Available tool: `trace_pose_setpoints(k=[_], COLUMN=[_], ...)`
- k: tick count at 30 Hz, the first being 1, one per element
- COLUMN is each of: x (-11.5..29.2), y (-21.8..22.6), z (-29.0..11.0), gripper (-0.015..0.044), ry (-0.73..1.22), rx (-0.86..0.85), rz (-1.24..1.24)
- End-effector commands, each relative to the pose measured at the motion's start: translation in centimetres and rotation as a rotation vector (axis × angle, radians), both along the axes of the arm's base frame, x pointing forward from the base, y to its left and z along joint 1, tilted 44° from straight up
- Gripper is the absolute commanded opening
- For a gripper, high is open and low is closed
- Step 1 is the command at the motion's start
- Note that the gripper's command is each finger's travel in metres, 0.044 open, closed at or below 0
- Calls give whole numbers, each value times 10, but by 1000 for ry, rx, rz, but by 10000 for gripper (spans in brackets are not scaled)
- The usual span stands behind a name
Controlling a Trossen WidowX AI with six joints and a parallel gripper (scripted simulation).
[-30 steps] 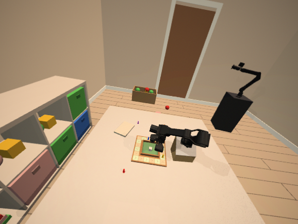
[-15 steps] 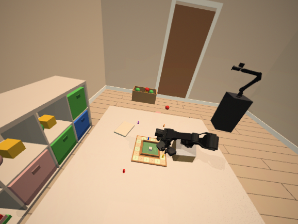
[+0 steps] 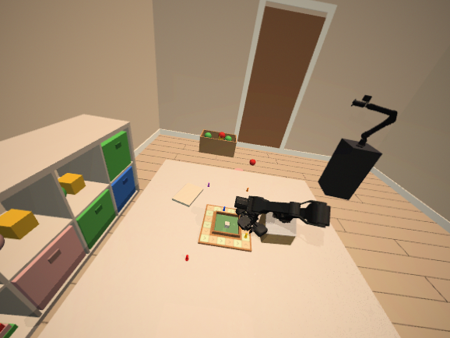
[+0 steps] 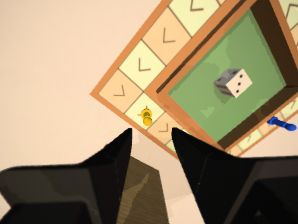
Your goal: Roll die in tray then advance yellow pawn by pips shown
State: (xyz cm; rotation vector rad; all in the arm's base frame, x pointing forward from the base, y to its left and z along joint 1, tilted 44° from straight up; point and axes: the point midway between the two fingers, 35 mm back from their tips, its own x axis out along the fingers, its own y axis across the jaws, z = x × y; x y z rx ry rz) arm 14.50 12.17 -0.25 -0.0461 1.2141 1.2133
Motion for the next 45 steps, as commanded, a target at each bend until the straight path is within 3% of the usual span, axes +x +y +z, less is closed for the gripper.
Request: trace_pose_setpoints(k=[1,29,35,45], x=[-4,-12,-12,-11], y=[4,33,33,32], z=[-5,-34,-34,-34], gripper=[200,200,43,0], ry=[14,16,16,15], rx=[3,5,5,4], rz=[-2,-1,-1,-2])
